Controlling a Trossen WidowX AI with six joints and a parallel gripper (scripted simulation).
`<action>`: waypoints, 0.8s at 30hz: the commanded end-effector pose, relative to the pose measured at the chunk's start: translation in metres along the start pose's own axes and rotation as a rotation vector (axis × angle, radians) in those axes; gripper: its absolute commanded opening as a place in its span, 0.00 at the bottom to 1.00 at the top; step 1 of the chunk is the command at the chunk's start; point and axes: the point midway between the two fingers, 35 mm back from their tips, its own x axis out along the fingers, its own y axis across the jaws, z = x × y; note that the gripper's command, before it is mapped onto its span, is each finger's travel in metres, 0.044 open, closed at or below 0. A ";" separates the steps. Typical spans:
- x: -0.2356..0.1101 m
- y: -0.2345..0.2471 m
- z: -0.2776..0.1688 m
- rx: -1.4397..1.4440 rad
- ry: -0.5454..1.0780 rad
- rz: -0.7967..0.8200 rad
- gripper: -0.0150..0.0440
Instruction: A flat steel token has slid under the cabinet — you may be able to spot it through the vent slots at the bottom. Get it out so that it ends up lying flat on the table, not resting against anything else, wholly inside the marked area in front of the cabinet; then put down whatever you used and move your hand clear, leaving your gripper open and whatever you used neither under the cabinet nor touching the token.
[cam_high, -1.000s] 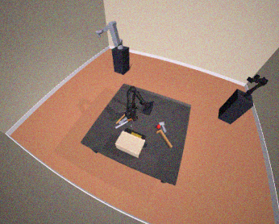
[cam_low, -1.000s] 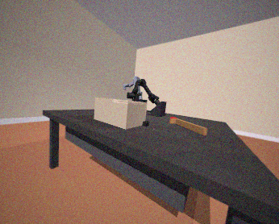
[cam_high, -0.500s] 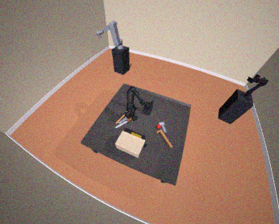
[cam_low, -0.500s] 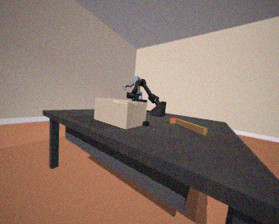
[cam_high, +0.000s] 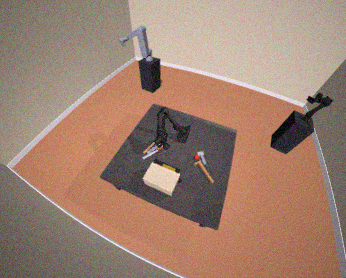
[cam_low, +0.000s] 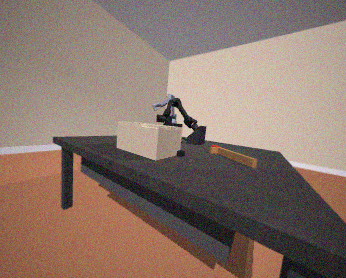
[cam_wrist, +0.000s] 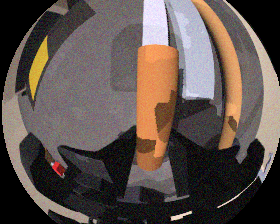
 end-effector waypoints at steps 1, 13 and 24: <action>-0.001 -0.004 0.004 0.019 -0.009 -0.003 0.25; -0.001 -0.004 0.005 -0.057 -0.009 -0.004 0.25; -0.001 -0.004 0.005 -0.142 -0.008 -0.004 0.25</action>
